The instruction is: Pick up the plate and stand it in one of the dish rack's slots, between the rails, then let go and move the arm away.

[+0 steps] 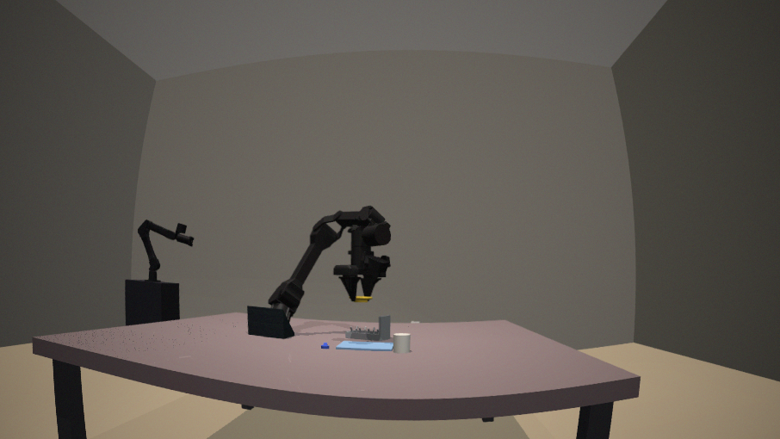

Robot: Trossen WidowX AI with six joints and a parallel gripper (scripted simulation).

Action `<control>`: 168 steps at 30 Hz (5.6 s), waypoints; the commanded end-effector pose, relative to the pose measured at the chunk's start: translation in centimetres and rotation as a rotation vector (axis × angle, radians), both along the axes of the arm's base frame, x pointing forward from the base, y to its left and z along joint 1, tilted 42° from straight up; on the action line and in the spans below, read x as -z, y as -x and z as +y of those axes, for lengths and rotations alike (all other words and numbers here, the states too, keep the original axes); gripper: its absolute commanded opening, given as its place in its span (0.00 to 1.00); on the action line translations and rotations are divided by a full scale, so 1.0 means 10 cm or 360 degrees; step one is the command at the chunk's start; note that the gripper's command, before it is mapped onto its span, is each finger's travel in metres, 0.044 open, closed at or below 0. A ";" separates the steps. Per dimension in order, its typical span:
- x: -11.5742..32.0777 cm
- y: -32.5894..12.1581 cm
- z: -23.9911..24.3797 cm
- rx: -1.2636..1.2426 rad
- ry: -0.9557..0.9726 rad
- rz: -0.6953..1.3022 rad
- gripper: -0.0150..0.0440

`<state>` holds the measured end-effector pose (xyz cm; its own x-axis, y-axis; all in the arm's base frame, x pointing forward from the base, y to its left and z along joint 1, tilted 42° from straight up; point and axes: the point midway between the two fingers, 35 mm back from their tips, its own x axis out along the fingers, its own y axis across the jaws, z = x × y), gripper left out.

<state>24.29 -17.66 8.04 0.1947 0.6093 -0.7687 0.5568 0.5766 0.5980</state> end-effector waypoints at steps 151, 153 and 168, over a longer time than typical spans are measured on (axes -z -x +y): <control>-0.52 0.46 1.89 0.1421 0.1272 -0.1491 0.25; -0.54 0.47 1.90 0.1440 0.1252 -0.1541 0.25; -0.49 0.44 1.94 0.1443 0.1247 -0.1554 0.25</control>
